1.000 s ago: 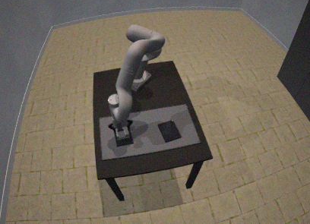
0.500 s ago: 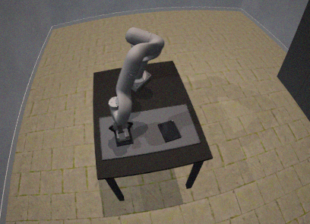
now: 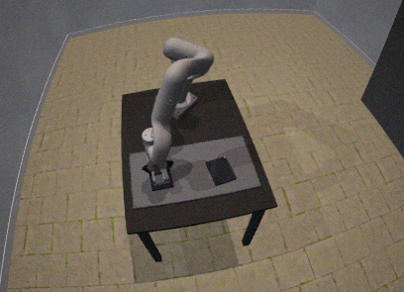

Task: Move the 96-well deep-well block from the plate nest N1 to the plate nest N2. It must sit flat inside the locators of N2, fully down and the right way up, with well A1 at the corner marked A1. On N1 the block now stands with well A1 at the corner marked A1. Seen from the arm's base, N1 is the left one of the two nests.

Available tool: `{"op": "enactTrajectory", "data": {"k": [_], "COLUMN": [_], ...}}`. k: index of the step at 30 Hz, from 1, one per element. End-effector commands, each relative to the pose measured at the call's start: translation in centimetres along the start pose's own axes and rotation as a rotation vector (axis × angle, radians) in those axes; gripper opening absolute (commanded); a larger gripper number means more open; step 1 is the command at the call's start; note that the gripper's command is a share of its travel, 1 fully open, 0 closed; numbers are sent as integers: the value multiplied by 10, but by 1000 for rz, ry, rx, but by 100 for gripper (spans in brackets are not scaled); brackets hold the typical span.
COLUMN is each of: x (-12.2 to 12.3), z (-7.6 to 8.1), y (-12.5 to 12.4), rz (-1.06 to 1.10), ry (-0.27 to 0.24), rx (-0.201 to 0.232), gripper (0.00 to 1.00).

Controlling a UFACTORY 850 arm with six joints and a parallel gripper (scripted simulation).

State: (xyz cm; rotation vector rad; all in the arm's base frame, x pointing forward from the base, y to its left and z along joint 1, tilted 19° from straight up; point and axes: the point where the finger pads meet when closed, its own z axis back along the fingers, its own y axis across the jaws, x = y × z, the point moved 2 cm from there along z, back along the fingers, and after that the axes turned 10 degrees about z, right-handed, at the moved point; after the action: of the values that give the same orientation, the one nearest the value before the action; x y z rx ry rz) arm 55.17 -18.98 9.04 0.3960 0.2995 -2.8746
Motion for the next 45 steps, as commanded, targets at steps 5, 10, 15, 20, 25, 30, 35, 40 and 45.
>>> {"op": "enactTrajectory", "data": {"k": [5, 10, 15, 20, 25, 30, 35, 40, 45], "x": [-1, -1, -1, -1, -1, -1, -1, -1, -1], "z": [1, 0, 0, -1, -2, -2, -3, -4, -5], "y": [0, 0, 0, 0, 0, 0, 0, 0, 0], "rz": [0, 0, 0, 0, 0, 0, 0, 0, 0], "ry": [1, 1, 1, 1, 1, 1, 1, 1, 1], "rx": [1, 1, 1, 1, 1, 1, 1, 1, 1], "gripper": [0, 0, 0, 0, 0, 0, 0, 0, 0]}}
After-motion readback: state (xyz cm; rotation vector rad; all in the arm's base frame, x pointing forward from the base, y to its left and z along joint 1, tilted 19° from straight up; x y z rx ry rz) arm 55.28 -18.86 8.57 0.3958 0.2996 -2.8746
